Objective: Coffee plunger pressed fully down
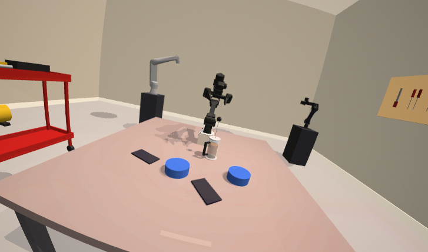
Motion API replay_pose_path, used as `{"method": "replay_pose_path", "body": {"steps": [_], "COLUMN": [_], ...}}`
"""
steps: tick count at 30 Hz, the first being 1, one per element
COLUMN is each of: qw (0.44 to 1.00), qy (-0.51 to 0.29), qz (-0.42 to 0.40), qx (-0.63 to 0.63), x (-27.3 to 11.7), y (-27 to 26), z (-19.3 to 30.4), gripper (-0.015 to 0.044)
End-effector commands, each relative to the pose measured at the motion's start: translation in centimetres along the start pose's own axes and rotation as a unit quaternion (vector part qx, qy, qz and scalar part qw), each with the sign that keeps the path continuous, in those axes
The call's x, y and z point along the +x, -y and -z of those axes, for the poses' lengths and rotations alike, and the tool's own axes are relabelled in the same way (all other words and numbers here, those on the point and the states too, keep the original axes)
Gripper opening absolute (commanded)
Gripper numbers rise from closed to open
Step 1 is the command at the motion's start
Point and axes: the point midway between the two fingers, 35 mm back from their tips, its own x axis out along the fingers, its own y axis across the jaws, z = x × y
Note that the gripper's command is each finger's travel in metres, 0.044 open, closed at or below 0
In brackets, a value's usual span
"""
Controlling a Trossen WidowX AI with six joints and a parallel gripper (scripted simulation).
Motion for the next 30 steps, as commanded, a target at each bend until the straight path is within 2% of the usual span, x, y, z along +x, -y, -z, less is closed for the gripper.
{"method": "replay_pose_path", "body": {"steps": [1, 9, 30], "qw": [0.998, 0.998, 0.998], "qy": [-0.015, -0.014, -0.013], "qz": [-0.054, -0.054, -0.054], "qx": [0.006, 0.006, 0.006], "x": [0.3, 2.8, 5.3], "y": [-1.9, -2.2, -2.3], "z": [1.7, 6.4, 6.4], "gripper": [0.044, 0.044, 0.044]}}
